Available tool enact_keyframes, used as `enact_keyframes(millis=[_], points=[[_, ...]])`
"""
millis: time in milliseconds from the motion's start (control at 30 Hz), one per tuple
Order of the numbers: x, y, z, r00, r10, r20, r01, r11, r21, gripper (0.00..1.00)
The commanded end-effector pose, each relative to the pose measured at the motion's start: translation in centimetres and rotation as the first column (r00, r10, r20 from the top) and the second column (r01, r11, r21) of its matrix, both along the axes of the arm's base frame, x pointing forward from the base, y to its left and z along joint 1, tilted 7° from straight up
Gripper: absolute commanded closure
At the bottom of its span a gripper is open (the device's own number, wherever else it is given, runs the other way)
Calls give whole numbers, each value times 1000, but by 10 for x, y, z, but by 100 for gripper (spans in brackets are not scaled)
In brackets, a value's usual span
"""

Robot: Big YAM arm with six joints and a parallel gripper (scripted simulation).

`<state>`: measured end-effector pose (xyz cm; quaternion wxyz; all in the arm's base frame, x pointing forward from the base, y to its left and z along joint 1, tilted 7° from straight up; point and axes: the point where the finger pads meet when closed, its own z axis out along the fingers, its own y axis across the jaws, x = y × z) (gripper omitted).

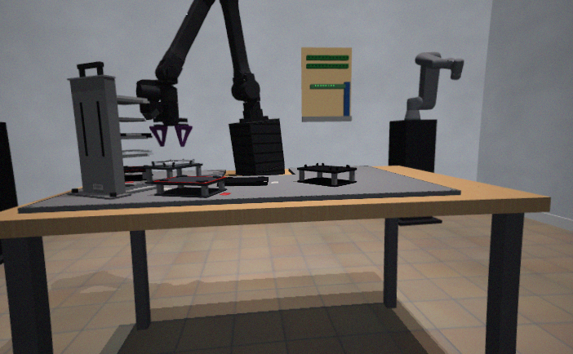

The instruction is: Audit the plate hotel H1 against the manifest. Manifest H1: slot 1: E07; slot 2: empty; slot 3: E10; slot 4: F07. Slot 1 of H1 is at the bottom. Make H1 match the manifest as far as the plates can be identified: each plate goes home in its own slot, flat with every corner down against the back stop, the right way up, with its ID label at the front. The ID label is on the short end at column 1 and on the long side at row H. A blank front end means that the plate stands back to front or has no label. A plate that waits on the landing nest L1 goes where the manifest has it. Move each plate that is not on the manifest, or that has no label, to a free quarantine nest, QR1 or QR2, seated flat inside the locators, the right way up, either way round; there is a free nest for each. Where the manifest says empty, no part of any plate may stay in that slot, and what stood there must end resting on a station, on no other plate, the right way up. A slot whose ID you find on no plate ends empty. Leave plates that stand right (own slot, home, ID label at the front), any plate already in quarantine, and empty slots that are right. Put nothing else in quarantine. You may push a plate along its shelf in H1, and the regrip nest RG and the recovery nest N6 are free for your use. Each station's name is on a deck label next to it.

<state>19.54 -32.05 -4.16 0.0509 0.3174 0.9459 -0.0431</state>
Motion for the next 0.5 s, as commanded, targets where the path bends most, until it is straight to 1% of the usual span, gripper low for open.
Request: enact_keyframes(millis=[0, 100, 133, 167, 467], points=[[-4, -1, -5, 1000, -27, 0, 27, 1000, 1, 0], [-3, -1, -7, 1000, -24, 0, 24, 1000, 0, 0], [4, -12, 1, 1000, -24, 16, 24, 999, -24, 0], [3, -10, -4, 1000, -23, 11, 23, 1000, -16, 0], [0, -5, -20, 1000, -22, 3, 22, 1000, -5, 0]])
